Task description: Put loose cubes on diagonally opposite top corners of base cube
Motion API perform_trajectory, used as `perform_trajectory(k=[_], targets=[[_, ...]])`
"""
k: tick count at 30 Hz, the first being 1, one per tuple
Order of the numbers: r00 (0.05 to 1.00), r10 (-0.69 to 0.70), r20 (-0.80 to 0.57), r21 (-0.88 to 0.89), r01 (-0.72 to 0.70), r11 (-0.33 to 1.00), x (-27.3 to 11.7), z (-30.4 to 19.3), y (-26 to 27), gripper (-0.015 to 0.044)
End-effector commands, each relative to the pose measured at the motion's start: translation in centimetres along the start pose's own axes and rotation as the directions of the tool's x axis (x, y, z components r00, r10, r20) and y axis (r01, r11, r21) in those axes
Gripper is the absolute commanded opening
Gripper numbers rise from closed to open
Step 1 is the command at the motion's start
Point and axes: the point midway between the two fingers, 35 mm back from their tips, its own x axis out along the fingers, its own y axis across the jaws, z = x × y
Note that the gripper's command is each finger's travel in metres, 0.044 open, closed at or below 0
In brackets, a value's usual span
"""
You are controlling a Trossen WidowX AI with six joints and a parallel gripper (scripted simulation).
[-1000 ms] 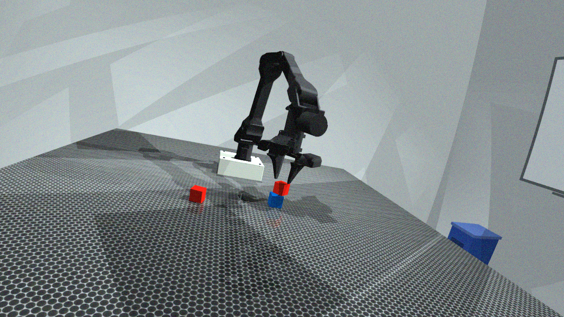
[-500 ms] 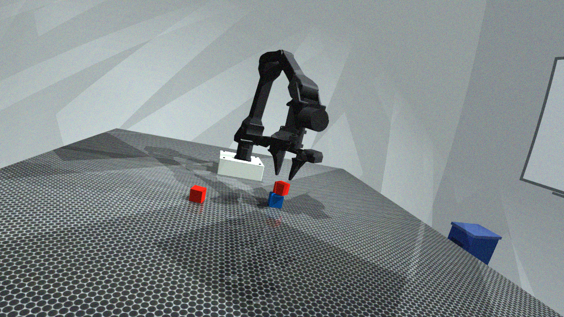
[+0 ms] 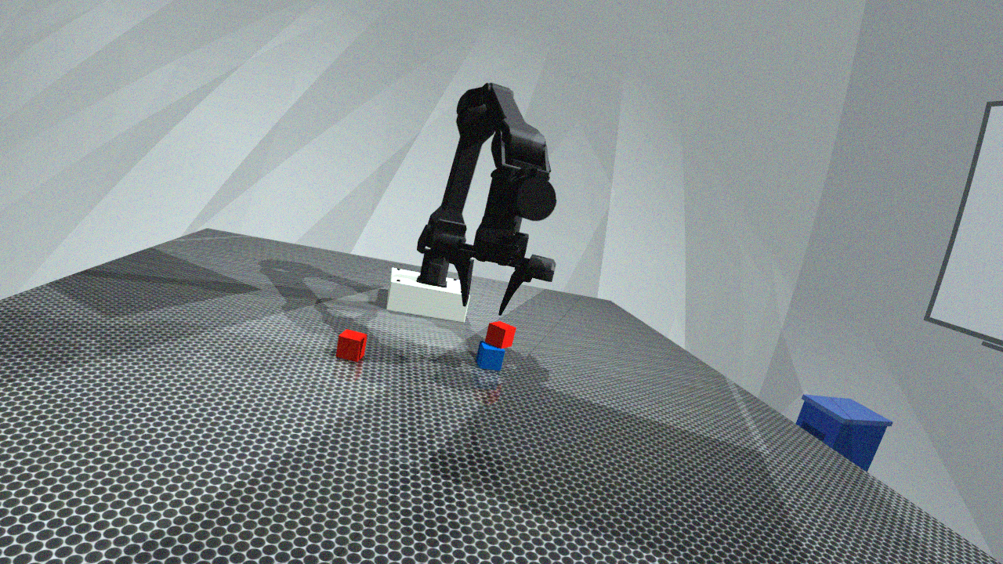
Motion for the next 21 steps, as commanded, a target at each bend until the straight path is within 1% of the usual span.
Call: perform_trajectory(k=[1, 6, 11, 16, 21], targets=[[1.0, 0.0, 0.005, -0.183, 0.001, 0.983, -0.5, 1.7, -1.4, 0.0265], [1.0, -0.001, 0.007, -0.38, 0.004, 0.925, -1.0, 3.2, -3.2, 0.0265], [1.0, -0.003, 0.009, -0.562, 0.007, 0.827, -1.4, 4.6, -5.2, 0.0265], [1.0, -0.005, 0.01, -0.72, 0.011, 0.694, -1.9, 5.8, -7.3, 0.0265], [1.0, -0.008, 0.011, -0.849, 0.013, 0.529, -2.3, 6.9, -9.4, 0.0265]])
